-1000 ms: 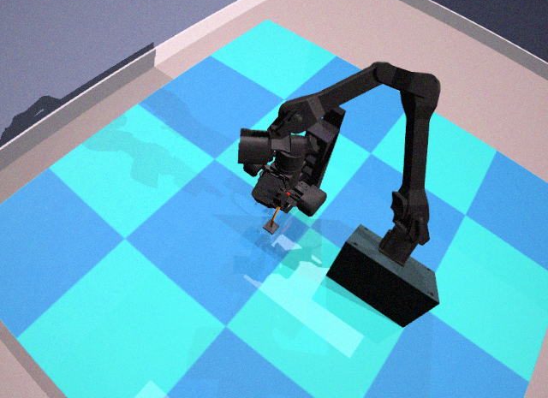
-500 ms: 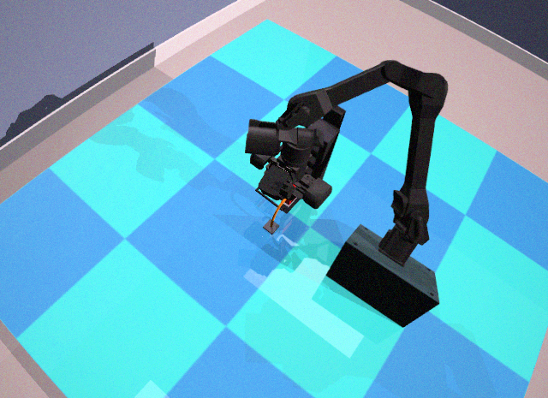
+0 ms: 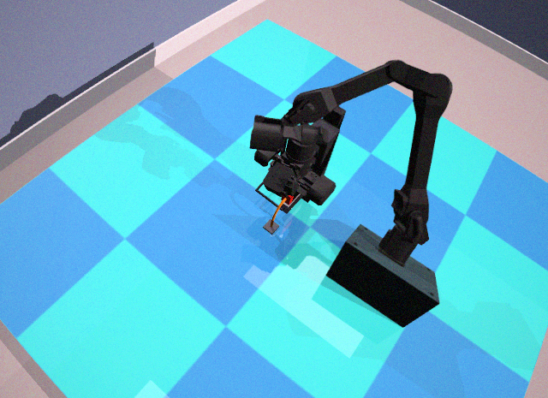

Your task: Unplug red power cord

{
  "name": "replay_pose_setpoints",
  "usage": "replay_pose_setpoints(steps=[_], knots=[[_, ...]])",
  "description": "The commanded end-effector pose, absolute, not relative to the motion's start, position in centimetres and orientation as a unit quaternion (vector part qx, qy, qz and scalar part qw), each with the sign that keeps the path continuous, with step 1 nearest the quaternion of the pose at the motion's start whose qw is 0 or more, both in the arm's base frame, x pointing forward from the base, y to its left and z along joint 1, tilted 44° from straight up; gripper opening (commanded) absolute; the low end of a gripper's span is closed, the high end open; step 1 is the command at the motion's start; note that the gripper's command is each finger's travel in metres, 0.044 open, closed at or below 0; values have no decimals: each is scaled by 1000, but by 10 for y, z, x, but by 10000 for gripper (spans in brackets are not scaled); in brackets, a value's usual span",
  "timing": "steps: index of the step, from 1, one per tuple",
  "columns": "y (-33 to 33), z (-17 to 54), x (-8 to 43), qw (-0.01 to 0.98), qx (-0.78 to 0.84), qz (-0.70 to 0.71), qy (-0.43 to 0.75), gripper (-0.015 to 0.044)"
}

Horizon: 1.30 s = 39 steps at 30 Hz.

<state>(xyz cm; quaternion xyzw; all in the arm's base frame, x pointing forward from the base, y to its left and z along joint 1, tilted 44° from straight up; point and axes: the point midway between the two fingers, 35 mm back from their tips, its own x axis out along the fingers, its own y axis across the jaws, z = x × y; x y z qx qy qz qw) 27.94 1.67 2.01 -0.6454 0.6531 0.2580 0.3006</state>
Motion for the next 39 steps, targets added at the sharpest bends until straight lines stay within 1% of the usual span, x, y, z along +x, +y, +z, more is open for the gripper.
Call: replay_pose_setpoints(steps=[1, 8, 11, 20, 21, 39], knots=[[12, 17, 279, 297, -646, 258, 654, 160], [8, 13, 279, 297, -646, 258, 654, 160], [10, 14, 279, 301, -645, 258, 654, 81], [10, 14, 279, 301, -645, 258, 654, 21], [10, 14, 279, 301, -645, 258, 654, 0], [30, -3, 283, 301, -645, 259, 653, 0]])
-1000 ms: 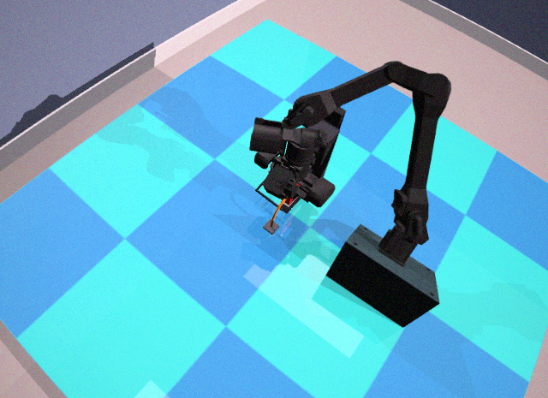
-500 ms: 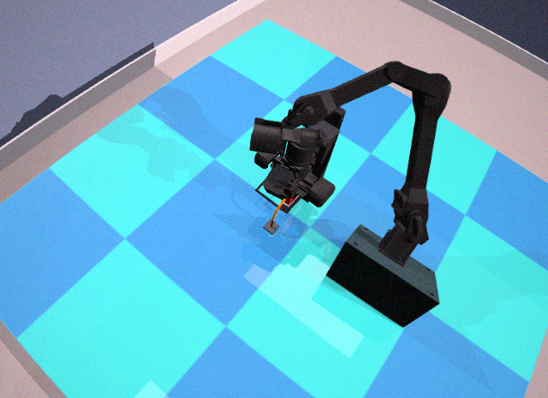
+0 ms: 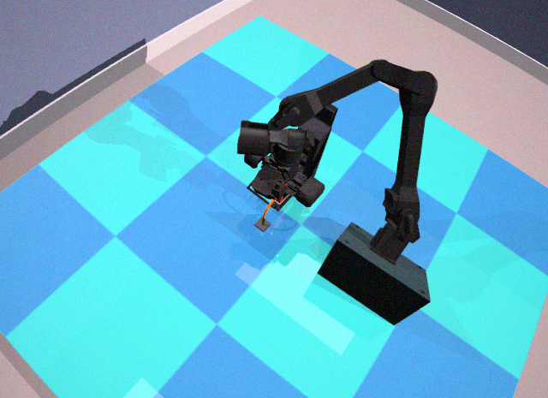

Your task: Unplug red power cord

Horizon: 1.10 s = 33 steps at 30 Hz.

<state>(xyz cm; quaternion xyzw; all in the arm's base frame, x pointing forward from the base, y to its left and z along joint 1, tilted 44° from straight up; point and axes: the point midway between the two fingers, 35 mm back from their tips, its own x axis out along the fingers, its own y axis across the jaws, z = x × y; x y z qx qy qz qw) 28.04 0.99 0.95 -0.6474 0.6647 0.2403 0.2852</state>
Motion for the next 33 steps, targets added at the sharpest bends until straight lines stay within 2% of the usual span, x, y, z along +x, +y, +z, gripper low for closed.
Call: replay_pose_setpoints(steps=[1, 20, 33], knots=[[32, -4, 283, 301, -645, 259, 653, 0], [57, -22, 282, 300, -645, 260, 653, 0], [56, -20, 283, 298, -646, 258, 654, 341]])
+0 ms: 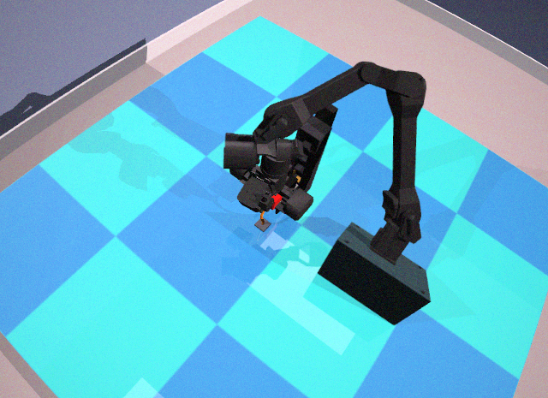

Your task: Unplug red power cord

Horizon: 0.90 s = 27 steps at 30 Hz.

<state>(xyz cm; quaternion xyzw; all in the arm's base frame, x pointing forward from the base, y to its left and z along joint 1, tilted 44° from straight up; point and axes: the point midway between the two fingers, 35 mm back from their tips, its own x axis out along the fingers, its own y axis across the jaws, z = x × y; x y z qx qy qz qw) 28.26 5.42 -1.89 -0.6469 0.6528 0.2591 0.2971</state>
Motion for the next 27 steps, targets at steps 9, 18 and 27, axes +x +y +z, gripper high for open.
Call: replay_pose_setpoints(steps=[9, 18, 27], knots=[[106, -51, 286, 300, -645, 259, 653, 440], [106, -51, 286, 300, -645, 259, 653, 440], [106, -51, 286, 300, -645, 259, 653, 440]])
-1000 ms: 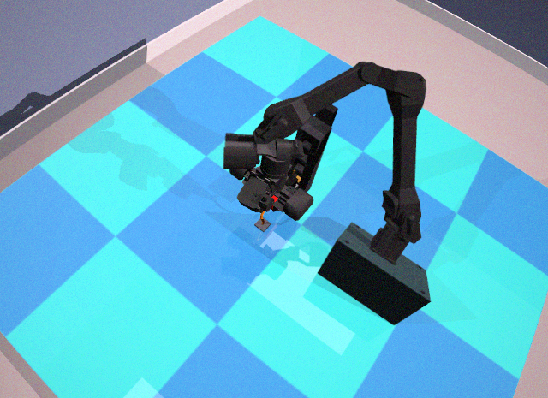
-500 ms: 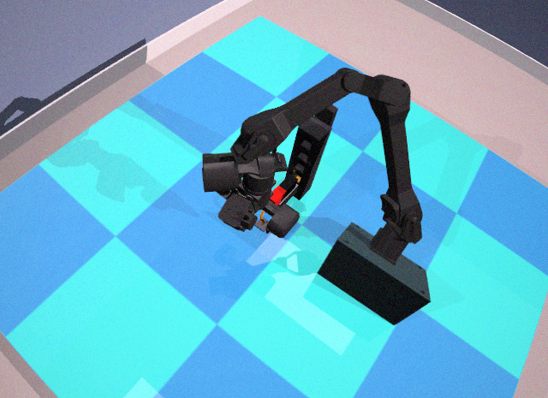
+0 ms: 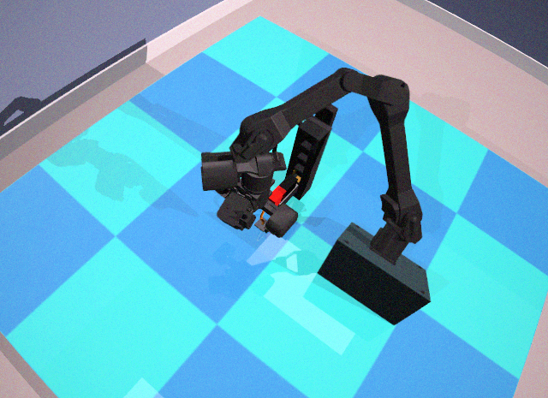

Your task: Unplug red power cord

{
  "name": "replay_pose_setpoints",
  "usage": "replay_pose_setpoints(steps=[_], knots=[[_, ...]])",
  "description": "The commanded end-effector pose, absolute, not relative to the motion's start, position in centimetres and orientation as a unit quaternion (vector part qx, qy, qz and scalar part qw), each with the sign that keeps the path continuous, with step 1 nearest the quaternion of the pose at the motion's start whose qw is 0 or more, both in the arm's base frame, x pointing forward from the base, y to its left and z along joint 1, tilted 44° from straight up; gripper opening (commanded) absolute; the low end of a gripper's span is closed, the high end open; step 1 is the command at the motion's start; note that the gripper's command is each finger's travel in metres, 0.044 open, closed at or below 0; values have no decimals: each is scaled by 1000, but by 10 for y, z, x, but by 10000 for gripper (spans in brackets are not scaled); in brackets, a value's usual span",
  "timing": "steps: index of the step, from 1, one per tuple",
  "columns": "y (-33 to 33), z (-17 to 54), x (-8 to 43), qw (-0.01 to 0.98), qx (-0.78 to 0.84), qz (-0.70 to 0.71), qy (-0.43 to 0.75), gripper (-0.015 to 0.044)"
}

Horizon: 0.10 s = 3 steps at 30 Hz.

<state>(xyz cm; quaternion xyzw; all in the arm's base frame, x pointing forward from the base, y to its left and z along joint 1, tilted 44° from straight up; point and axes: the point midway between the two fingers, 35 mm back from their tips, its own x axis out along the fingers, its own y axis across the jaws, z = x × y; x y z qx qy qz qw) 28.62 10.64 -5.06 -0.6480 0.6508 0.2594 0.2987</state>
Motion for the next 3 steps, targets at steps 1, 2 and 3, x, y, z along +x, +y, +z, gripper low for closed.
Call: replay_pose_setpoints(steps=[1, 2, 3], knots=[[106, -51, 286, 300, -645, 259, 653, 440], [106, -51, 286, 300, -645, 259, 653, 440], [106, -51, 286, 300, -645, 259, 653, 440]])
